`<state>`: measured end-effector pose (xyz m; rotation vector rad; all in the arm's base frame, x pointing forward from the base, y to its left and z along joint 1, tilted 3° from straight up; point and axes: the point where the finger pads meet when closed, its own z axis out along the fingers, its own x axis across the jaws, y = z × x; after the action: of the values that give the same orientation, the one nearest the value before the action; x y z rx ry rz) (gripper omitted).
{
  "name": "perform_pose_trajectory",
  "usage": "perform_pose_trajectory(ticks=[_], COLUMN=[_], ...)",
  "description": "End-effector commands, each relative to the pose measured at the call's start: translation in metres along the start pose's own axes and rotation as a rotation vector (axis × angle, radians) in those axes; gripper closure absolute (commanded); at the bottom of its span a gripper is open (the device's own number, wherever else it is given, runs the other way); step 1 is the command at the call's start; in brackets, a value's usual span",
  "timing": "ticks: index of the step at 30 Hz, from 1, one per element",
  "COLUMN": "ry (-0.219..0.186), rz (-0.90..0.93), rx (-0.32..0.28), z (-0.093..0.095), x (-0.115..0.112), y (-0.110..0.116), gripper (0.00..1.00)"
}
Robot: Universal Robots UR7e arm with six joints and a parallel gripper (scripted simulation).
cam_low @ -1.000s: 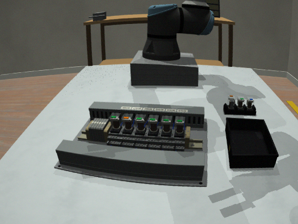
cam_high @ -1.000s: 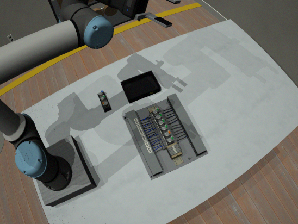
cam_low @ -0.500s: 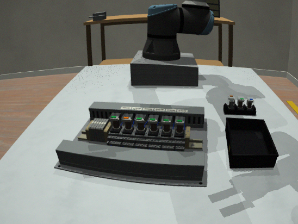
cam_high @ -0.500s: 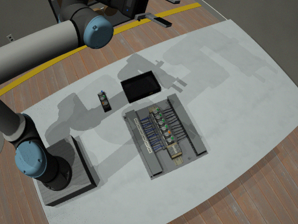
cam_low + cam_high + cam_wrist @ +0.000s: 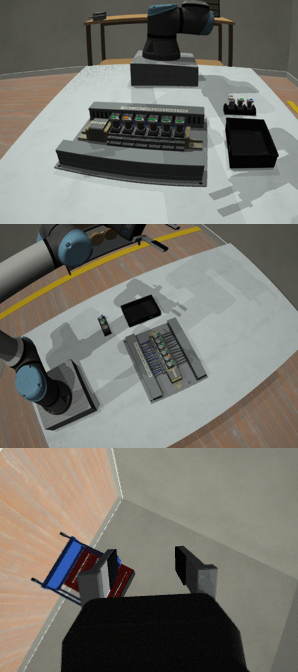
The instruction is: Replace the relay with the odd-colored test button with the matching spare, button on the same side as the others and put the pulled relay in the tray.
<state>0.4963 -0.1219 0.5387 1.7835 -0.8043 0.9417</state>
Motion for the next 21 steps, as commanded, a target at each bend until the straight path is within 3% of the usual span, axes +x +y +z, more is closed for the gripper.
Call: perform_pose_trajectory(ticks=[1,5,10,21], ry=[-0.033,-0.033,-0.181,-0.181], rz=[-0.002,-0.002,-0.079,-0.079], rx=[0.001,0.001,0.151,0.151], z=[0.0009,0.0009,0.0012,0.0012], x=[0.0012,0.0012,0.0014,0.0014], y=[-0.0019,-0.0019,-0.0023,-0.0023], gripper=[0.00,0.00,0.00,0.00])
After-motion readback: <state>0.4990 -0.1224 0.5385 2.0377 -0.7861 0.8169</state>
